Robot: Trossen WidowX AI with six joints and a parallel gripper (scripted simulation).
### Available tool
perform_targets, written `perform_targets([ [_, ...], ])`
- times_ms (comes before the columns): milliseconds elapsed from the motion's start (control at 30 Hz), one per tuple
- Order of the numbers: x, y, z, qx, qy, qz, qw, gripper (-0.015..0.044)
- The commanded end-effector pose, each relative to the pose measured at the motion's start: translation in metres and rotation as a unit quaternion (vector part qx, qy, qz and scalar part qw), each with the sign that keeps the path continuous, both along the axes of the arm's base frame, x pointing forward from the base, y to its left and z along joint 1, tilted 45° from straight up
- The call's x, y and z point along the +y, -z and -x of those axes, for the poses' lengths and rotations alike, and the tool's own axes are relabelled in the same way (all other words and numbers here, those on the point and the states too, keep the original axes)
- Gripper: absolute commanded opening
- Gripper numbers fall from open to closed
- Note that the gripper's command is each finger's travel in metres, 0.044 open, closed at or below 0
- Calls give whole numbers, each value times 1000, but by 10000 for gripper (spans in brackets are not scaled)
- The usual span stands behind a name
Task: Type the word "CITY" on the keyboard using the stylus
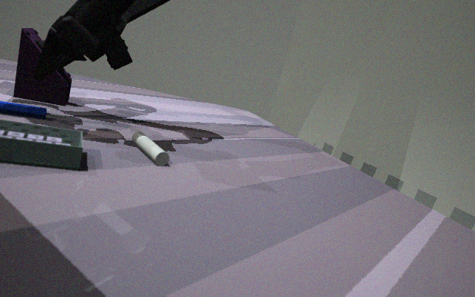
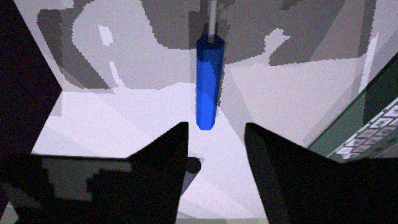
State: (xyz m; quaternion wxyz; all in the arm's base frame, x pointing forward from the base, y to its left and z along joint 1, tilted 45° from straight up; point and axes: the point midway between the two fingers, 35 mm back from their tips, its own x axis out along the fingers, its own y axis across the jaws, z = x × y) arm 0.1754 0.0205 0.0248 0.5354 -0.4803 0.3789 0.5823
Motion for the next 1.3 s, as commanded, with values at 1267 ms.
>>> perform_targets([
  [1267,-30,32,-5,70,-43,-488,869,150],
])
